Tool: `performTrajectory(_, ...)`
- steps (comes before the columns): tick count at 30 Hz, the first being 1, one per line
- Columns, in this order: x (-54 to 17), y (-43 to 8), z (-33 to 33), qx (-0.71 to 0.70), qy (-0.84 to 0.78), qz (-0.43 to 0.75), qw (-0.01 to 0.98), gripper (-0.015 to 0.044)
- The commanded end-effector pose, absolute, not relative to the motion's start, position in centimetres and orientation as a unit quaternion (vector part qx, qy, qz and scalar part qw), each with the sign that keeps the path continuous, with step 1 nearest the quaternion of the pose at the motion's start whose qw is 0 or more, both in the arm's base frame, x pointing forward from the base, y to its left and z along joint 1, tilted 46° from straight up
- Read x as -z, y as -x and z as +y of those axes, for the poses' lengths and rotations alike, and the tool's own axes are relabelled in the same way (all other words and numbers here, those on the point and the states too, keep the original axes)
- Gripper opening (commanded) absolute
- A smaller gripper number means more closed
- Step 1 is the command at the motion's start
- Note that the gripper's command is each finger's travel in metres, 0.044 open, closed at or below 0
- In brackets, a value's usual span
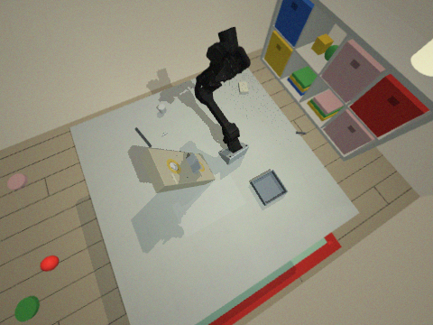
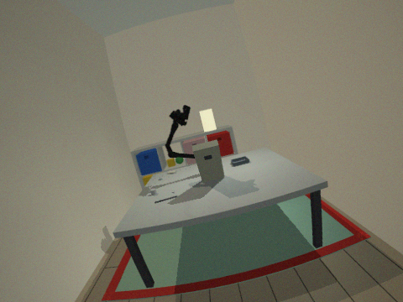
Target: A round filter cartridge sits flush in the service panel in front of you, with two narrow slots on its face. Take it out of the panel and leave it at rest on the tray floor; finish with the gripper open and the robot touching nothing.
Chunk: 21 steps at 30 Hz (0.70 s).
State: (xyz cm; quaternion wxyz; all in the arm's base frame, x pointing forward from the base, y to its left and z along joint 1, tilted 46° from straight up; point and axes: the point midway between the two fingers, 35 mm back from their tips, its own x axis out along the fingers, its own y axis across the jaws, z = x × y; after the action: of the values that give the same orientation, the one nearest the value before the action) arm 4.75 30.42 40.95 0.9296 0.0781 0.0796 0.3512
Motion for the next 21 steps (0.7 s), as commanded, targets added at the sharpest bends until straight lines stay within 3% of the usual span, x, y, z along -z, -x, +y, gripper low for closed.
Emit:
performTrajectory(1,-35.3,-9.4,31.1,-0.248,-0.045,0.107,0.962,0.0108)
performTrajectory(13,-21.9,-22.7,22.5,0.086,-0.005,0.163,0.983,0.0108)
performTrajectory(17,-19.0,-25.0,18.3,0.179,0.004,0.171,0.969,0.0108)
performTrajectory(21,-18.9,-25.1,18.1,0.183,0.005,0.171,0.968,0.0108)
